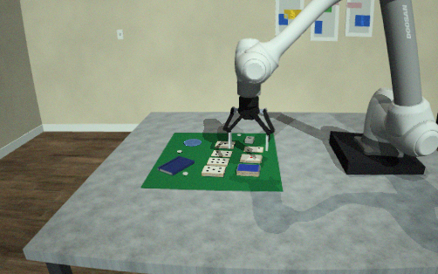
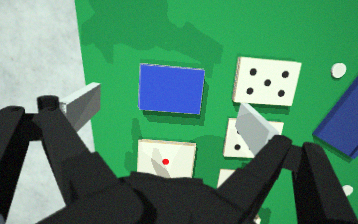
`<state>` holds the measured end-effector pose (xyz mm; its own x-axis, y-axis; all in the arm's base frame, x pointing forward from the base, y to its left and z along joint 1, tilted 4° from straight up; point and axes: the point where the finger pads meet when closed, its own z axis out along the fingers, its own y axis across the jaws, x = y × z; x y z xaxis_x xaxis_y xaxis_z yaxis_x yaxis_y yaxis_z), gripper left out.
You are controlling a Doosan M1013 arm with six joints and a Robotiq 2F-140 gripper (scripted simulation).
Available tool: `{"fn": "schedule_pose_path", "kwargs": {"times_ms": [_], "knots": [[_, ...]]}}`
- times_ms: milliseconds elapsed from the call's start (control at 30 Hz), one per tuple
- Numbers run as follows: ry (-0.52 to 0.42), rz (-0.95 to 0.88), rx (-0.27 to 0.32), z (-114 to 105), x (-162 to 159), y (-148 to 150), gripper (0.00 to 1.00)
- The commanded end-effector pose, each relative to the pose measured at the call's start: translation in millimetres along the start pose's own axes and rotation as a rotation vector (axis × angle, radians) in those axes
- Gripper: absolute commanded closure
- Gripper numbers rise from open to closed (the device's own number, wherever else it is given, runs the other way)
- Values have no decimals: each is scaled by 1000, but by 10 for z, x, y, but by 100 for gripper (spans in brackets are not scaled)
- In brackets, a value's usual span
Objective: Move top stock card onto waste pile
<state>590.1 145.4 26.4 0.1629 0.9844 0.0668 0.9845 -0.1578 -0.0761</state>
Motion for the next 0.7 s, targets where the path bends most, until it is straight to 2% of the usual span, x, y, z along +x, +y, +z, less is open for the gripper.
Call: {"fn": "schedule_pose_path", "kwargs": {"times_ms": [0,67,100,567,633,667], "knots": [[-18,278,-10,-1,0,-1,0],[-18,278,-10,-1,0,-1,0],[-14,454,-12,-1,0,-1,0],[-11,1252,-24,0,-2,-2,0],[-11,1252,-24,0,-2,-2,0],[-30,1419,-37,0,-2,-2,0]]}}
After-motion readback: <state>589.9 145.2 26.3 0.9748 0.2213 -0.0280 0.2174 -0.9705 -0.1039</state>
